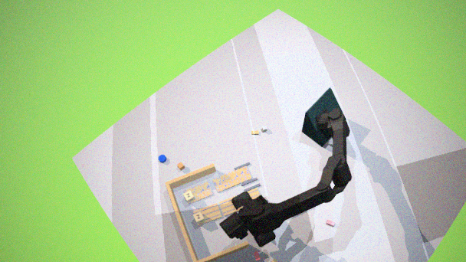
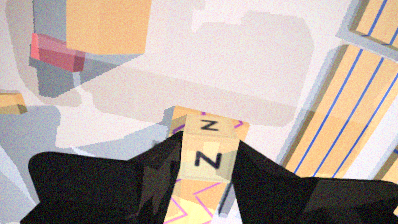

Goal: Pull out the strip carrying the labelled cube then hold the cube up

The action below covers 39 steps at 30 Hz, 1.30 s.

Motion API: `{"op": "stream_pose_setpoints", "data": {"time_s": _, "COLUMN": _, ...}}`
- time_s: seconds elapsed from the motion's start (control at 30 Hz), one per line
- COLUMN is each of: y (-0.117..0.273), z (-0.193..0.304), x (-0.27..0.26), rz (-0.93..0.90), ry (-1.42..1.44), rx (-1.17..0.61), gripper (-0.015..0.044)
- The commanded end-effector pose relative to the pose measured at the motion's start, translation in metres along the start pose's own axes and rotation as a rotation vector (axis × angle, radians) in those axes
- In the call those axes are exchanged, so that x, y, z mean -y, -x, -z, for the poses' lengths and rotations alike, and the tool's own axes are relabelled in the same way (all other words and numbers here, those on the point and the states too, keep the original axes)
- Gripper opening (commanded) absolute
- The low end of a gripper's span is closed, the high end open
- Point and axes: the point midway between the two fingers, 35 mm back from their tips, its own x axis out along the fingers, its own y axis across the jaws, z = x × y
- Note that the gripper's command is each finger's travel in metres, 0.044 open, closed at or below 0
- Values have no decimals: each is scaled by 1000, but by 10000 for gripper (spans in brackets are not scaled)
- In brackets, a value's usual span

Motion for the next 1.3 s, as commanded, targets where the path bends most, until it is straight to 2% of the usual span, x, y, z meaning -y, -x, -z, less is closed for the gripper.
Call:
{"op": "stream_pose_setpoints", "data": {"time_s": 0.0, "y": 1, "z": 0, "x": 0, "rz": 0, "ry": 0, "rx": 0, "gripper": 105}}
{"op": "stream_pose_setpoints", "data": {"time_s": 0.03, "y": 1, "z": 0, "x": 0, "rz": 0, "ry": 0, "rx": 0, "gripper": 98}}
{"op": "stream_pose_setpoints", "data": {"time_s": 0.17, "y": 3, "z": 2, "x": 1, "rz": 0, "ry": 0, "rx": 0, "gripper": 0}}
{"op": "stream_pose_setpoints", "data": {"time_s": 0.7, "y": 41, "z": 53, "x": 24, "rz": -4, "ry": -7, "rx": 2, "gripper": 0}}
{"op": "stream_pose_setpoints", "data": {"time_s": 1.27, "y": 45, "z": 93, "x": 44, "rz": -2, "ry": -9, "rx": 1, "gripper": 0}}
